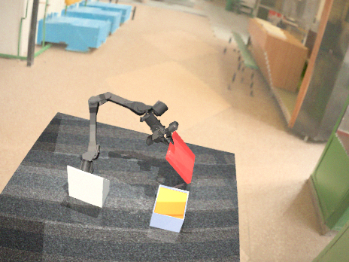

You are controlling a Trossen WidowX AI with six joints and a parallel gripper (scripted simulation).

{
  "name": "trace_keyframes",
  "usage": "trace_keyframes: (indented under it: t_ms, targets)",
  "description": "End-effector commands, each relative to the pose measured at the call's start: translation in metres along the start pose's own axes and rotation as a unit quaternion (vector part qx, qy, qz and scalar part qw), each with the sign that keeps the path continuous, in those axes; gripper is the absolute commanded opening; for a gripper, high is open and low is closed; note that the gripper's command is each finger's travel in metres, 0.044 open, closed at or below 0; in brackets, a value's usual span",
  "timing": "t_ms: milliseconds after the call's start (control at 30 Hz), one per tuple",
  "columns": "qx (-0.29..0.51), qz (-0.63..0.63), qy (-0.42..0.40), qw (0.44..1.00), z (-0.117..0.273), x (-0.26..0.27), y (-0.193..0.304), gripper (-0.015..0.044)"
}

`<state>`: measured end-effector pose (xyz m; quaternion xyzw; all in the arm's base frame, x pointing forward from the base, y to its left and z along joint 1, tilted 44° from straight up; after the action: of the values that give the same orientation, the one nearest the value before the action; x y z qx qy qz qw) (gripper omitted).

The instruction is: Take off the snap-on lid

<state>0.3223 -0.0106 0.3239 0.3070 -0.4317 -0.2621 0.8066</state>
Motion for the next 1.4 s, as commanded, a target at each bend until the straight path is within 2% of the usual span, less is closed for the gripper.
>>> trace_keyframes:
  t_ms: [0, 767, 1367]
  targets:
    - [-0.001, -0.001, -0.011, 1.000, 0.003, 0.004, 0.009, 0.0000]
    - [0.001, -0.002, -0.012, 1.000, 0.008, -0.001, 0.055, 0.0000]
    - [0.001, -0.002, -0.012, 1.000, -0.001, -0.015, 0.052, 0.0000]
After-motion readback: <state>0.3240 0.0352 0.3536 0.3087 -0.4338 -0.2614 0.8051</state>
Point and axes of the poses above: the point midway between the two fingers, 35 mm back from their tips, its own z axis back along the fingers, its own x axis across the jaws, y = z × x, the point moved 6 cm from there along z, back along the fingers, and after that the axes turned 2 degrees about -z, right-handed, at the moved point
